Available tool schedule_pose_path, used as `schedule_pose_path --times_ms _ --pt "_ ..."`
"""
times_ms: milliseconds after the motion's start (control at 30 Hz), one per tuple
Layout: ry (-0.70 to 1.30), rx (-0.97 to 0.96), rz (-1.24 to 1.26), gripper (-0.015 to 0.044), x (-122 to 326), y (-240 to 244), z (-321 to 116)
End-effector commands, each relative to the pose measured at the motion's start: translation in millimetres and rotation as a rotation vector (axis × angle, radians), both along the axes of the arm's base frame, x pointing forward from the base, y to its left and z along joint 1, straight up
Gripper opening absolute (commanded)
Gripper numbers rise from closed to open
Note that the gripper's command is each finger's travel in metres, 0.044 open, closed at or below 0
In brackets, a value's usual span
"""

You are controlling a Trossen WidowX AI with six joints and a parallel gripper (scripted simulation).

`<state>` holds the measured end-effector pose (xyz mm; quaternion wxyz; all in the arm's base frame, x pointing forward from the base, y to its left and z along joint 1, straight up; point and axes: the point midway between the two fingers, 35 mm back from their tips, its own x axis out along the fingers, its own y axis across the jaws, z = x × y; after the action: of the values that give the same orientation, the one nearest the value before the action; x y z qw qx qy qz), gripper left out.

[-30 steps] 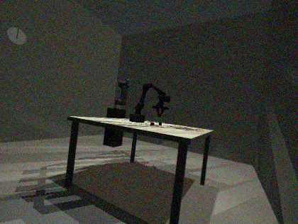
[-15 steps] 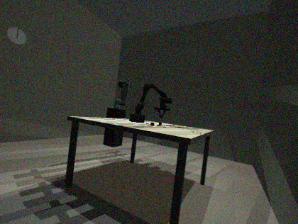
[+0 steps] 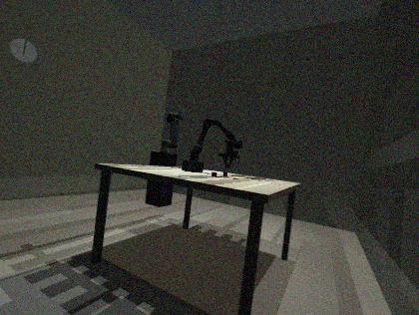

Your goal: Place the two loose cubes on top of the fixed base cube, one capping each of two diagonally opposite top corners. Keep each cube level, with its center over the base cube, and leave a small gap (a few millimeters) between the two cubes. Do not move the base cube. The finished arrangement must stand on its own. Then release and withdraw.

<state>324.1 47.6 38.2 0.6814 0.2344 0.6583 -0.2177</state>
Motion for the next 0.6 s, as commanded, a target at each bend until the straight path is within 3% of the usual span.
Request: schedule_pose_path --times_ms 0,167,567 --pt "0.007 -0.007 0.13 0.0105 -5 12 -7" --pt "0.006 -0.011 0.265 0.0105 -8 24 -12" --pt "0.006 -0.011 0.27 0.0105 -8 25 -12"
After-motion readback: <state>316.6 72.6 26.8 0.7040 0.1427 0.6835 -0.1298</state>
